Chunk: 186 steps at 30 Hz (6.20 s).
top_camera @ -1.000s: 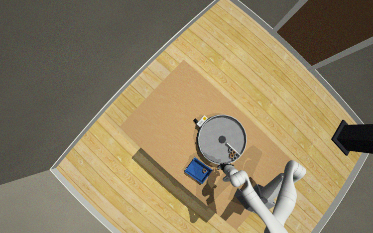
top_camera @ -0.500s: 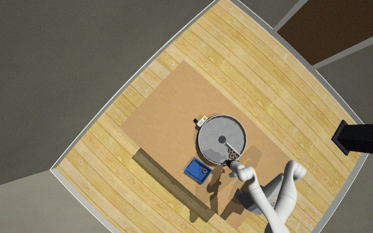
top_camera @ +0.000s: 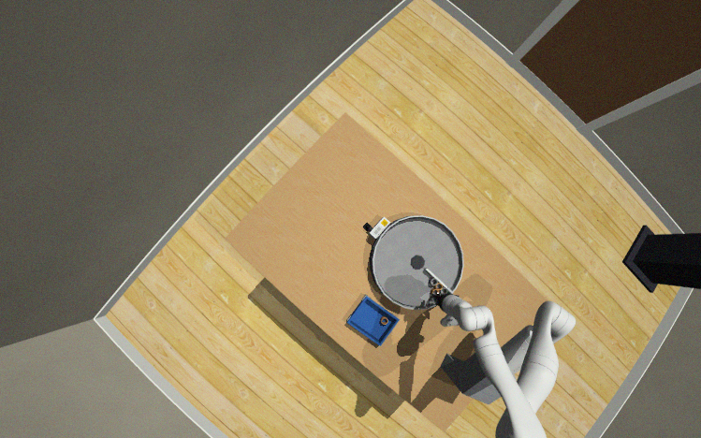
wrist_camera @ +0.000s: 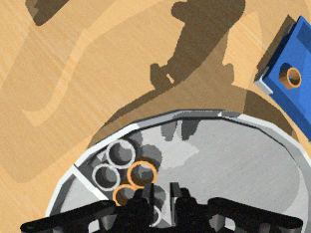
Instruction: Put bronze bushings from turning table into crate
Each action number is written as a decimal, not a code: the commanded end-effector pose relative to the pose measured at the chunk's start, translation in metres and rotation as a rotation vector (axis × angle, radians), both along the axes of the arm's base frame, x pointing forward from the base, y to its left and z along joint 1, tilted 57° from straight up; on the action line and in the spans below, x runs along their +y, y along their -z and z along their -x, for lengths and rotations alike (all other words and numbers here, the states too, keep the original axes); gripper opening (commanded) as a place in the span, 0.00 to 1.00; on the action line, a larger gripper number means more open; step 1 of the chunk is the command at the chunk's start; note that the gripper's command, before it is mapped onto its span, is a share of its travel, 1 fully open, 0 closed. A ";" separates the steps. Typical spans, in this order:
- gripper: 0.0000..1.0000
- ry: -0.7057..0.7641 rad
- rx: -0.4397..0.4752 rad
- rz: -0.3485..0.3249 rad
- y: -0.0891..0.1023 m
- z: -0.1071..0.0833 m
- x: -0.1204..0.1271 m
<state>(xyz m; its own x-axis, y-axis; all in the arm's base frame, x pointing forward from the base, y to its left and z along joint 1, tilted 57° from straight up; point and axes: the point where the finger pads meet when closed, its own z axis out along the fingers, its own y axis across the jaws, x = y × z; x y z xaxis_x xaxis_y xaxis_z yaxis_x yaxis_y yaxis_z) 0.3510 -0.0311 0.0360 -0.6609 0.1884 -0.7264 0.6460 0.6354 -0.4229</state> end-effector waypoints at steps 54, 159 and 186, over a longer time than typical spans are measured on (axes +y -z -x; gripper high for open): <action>0.14 0.026 -0.005 -0.014 0.022 -0.010 -0.039; 0.00 0.025 -0.005 -0.015 0.032 -0.017 -0.052; 0.00 0.027 -0.005 -0.014 0.033 -0.019 -0.050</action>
